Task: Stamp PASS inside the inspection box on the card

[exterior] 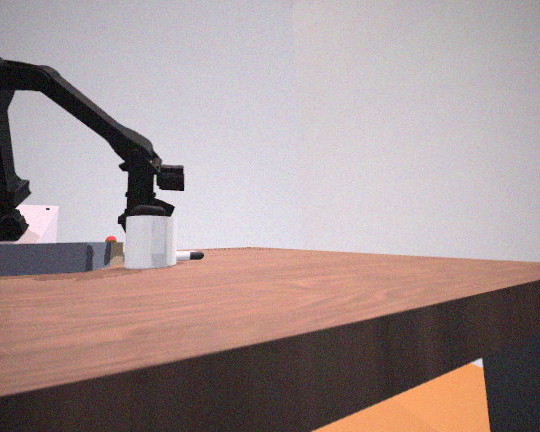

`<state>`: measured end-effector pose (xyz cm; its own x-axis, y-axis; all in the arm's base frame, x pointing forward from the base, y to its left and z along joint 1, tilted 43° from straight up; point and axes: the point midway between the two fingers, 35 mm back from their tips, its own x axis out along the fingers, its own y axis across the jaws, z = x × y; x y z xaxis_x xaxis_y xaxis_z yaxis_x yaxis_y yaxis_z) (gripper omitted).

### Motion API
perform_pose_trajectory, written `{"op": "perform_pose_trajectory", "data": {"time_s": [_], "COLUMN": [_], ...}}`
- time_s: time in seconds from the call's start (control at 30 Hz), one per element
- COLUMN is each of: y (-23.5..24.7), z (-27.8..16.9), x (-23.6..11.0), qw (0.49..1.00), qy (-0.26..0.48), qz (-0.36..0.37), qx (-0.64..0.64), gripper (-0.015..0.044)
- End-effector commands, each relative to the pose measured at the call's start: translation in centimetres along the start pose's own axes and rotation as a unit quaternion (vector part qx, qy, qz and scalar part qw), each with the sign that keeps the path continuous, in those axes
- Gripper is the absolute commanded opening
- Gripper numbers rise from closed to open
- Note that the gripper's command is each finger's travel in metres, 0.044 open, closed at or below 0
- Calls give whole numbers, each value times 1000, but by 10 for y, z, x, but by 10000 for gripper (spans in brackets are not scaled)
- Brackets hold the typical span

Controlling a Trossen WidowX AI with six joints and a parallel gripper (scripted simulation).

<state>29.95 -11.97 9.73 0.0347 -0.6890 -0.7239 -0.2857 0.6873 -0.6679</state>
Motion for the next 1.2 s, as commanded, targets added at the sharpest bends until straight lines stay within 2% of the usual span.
{"op": "perform_pose_trajectory", "data": {"time_s": [0.0,0.33,0.43,1.17], "y": [0,0,0,0], "z": [0,0,0,2], "x": [0,0,-1,-11], "qw": [1000,1000,1000,1000], "qy": [0,0,0,-1], "qz": [0,0,0,1], "qx": [0,0,0,0], "gripper": [138,72,0,0]}}
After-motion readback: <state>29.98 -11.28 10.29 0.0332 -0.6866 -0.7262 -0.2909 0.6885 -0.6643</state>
